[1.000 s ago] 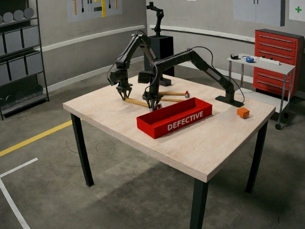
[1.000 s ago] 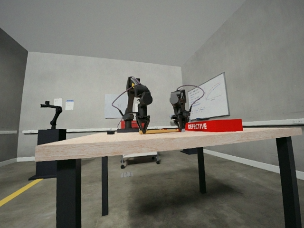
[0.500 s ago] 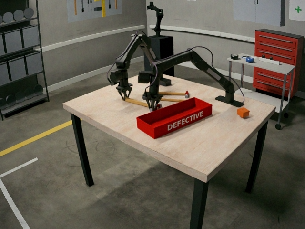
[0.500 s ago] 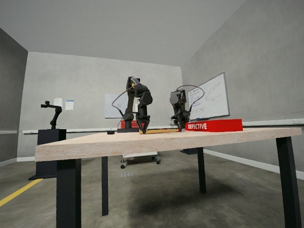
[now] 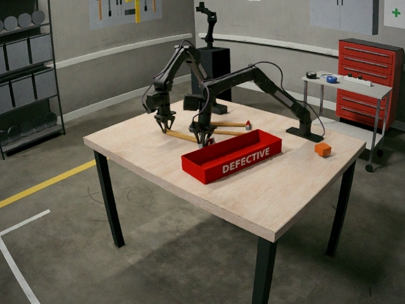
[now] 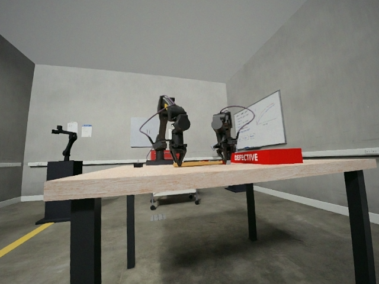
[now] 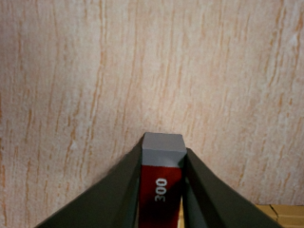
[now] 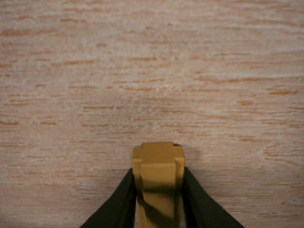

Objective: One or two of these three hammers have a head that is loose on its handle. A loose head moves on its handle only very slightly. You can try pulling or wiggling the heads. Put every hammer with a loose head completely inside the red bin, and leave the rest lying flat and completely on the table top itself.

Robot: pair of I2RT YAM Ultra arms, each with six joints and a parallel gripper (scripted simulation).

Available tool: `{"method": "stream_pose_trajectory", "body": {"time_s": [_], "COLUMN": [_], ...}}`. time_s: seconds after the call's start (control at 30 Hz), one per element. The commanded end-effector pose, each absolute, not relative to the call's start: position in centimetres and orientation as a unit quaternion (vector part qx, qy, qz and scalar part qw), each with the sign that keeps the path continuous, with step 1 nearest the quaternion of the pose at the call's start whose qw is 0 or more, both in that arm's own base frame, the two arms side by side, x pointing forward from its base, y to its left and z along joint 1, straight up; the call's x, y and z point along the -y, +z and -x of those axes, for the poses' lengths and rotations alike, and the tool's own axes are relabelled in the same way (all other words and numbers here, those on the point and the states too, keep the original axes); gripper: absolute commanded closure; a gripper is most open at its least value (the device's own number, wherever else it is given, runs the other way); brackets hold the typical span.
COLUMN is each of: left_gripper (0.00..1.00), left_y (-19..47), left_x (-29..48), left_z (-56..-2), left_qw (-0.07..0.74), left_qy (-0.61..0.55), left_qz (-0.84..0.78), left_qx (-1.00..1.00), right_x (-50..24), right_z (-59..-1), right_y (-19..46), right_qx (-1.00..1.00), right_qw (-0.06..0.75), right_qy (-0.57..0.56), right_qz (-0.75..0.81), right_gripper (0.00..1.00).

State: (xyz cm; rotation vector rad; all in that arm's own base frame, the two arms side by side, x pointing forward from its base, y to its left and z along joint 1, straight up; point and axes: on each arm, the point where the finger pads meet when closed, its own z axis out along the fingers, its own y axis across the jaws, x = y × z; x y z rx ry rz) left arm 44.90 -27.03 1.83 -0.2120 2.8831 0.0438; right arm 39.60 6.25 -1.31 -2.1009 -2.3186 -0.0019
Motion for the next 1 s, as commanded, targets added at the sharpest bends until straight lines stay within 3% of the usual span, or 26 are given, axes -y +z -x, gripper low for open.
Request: {"method": "stream_pose_trajectory", "body": {"time_s": [0.0,0.97], "left_gripper": [0.84,0.84], "left_y": [2.7,2.9], "left_x": [23.4,24.3], "left_z": [-44.5,-44.7], "left_qw": [0.117,0.138], "left_qy": [0.063,0.0], "left_qz": [0.083,0.072], "left_qx": [-0.988,-0.988], "right_x": [-3.4,-3.9], "right_z": [-39.8,-40.3], "right_y": [-0.7,-0.1], "right_qx": [0.73,0.731], "right_qw": [-0.028,-0.029], "right_qy": [0.022,0.009], "right_qz": [0.683,0.681], "right_gripper": [0.75,0.75]}}
